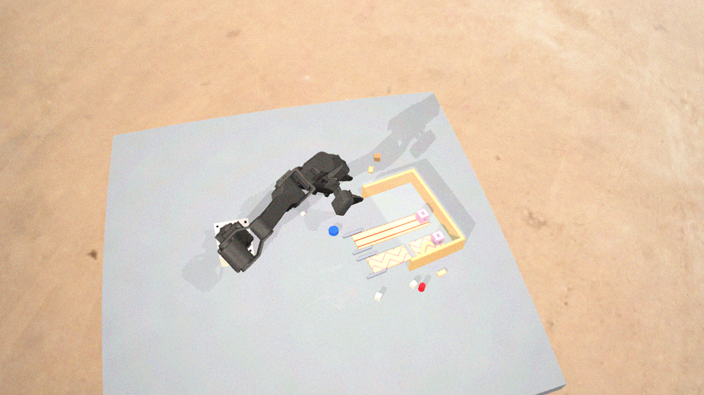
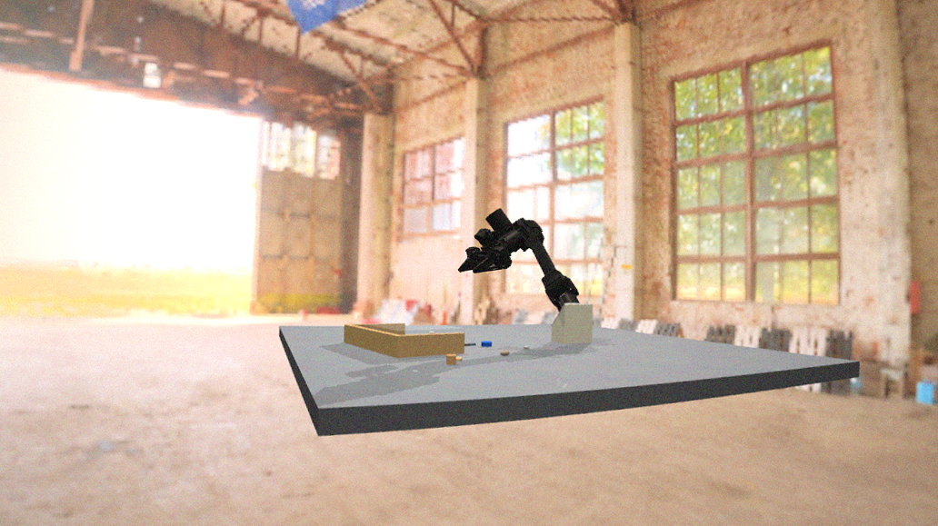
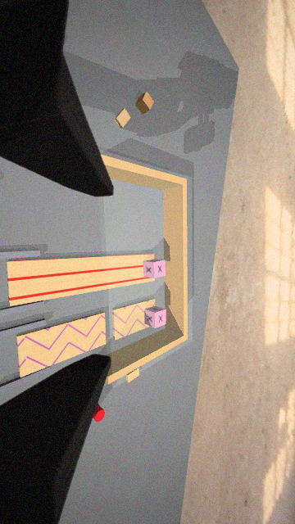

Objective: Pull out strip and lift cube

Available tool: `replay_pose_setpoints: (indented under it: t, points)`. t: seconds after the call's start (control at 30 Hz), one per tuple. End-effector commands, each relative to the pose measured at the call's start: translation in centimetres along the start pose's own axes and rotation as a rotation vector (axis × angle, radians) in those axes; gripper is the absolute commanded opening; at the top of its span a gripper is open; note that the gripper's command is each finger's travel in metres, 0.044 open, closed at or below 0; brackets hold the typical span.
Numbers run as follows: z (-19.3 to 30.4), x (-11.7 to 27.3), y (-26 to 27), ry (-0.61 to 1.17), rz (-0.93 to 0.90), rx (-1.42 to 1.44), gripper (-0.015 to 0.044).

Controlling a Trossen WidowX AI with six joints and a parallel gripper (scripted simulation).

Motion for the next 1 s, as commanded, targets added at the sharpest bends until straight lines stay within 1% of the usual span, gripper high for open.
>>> replay_pose_setpoints:
  t: [0.0, 0.73, 0.8, 0.97]
  points:
    - [1.9, 1.6, -0.6, 0.049, 0.105, -0.100, 0.0400]
    - [1.9, 1.6, -0.6, 0.049, 0.105, -0.100, 0.0400]
    - [1.8, 1.1, -0.5, 0.075, 0.104, -0.091, 0.0348]
    - [1.7, -3.2, -0.4, 0.279, 0.092, -0.039, 0.0216]
Point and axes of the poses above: the point midway between the two fingers, 35 mm back from their tips, its own x axis back along the fingers, its own y axis across the jaws, z = x × y, the point moved 2 cm from there along x, back along the fingers, and after that the axes turned 9 degrees about -x, right-handed, at the moved point
